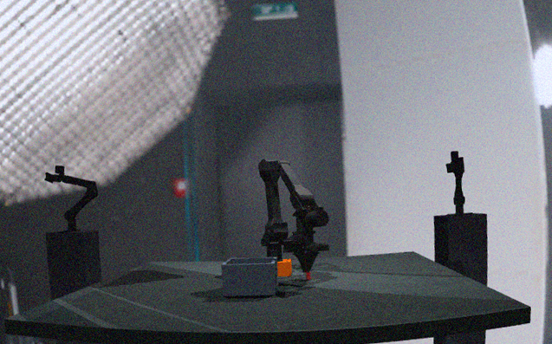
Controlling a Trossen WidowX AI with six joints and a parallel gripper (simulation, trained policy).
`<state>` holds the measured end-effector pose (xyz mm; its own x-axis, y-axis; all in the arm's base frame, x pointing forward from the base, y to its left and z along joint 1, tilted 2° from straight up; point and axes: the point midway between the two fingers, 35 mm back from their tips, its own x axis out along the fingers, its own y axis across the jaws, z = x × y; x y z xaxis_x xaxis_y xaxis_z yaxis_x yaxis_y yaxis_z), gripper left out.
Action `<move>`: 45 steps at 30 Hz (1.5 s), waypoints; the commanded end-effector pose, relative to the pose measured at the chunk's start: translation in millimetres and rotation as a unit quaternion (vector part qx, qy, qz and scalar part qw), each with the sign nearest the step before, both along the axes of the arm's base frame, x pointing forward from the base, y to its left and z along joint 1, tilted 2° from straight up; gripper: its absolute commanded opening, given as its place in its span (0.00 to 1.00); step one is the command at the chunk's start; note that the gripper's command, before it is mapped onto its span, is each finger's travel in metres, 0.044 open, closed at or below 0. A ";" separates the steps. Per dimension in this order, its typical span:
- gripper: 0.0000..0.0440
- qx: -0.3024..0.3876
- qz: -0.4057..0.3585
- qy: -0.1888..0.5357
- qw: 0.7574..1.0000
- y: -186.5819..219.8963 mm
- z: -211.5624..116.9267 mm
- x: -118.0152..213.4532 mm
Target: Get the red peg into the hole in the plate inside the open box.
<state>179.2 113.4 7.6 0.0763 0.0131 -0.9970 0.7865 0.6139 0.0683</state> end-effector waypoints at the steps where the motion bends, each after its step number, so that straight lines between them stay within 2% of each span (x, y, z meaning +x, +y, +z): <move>1: 0.00 -0.003 0.007 -0.015 1.000 0.3 8.4 9.1; 12: 0.00 -0.039 0.042 -0.068 0.996 -13.6 51.8 38.5; 24: 0.00 -0.071 0.034 -0.108 0.991 -41.4 101.2 76.8; 45: 0.00 -0.100 -0.042 -0.116 0.987 -121.1 113.6 123.8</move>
<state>297.8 -2.0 121.5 0.2944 -0.1927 -0.9361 0.8083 0.5727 0.1364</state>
